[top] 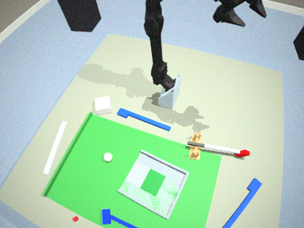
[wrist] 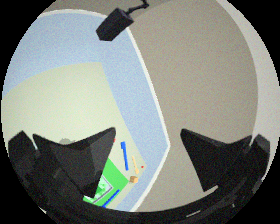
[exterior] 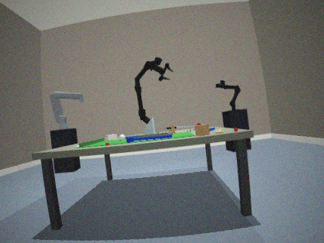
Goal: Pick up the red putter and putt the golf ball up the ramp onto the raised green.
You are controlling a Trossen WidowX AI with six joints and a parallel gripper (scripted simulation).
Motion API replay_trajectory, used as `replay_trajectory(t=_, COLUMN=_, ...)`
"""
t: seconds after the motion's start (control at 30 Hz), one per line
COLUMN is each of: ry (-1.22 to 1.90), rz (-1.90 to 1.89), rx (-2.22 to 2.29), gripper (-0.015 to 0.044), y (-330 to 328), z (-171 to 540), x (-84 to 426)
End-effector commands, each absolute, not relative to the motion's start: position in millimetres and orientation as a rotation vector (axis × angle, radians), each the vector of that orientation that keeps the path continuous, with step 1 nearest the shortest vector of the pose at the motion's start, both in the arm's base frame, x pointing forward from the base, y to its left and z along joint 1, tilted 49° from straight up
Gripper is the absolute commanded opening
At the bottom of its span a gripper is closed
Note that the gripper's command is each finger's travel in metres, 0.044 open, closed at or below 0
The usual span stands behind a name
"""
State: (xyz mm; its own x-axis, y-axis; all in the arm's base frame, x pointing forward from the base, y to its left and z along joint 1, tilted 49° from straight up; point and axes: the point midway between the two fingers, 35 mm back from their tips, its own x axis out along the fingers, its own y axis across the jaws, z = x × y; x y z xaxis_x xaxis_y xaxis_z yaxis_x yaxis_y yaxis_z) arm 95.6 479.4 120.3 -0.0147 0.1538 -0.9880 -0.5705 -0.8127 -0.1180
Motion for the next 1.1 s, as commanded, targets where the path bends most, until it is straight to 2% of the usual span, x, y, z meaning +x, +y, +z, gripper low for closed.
replay_trajectory(t=0.0, ry=0.441, rz=1.874, rx=-1.764, gripper=0.0426, y=478.9, z=118.1, x=97.7)
replay_trajectory(t=0.03, ry=0.467, rz=1.859, rx=-1.764, gripper=0.0440, y=477.4, z=111.7, x=104.2)
replay_trajectory(t=0.3, ry=0.822, rz=1.633, rx=-1.743, gripper=0.0440, y=434.7, z=19.0, x=191.3)
replay_trajectory(t=0.6, ry=1.239, rz=1.335, rx=-1.672, gripper=0.0440, y=331.2, z=-90.2, x=267.0)
replay_trajectory(t=0.77, ry=1.467, rz=1.179, rx=-1.608, gripper=0.0440, y=255.8, z=-146.7, x=278.5)
replay_trajectory(t=1.07, ry=1.781, rz=0.913, rx=-1.504, gripper=0.0440, y=135.6, z=-211.1, x=260.4)
